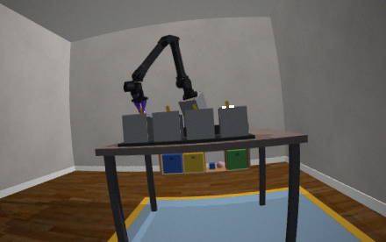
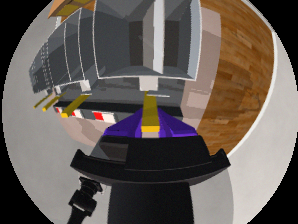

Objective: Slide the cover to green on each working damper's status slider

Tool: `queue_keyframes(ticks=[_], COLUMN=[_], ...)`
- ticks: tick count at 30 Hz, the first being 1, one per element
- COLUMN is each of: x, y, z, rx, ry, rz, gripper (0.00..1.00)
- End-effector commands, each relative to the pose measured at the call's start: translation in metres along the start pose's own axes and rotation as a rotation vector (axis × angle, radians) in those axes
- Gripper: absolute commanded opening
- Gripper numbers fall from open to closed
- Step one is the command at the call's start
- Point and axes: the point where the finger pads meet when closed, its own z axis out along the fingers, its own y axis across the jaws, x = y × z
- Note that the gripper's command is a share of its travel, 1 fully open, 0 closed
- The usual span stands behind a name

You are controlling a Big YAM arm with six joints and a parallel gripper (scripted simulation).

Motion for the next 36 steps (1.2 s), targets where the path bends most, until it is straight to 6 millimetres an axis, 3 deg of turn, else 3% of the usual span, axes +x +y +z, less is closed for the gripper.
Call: queue_keyframes(ticks=[1,15,29,33,36], x=[0.002,0.006,0.006,-0.003,-0.006], y=[0.006,0.002,0.002,-0.005,-0.005], z=[0.014,0.012,0.01,-0.014,-0.016], rx=[-0.005,-0.002,-0.004,0.025,0.025], ry=[0.012,0.015,0.019,-0.011,-0.015], rz=[0.007,0.018,0.019,0.008,-0.001], gripper=[0.17,0.36,0.36,0.36,0.36])
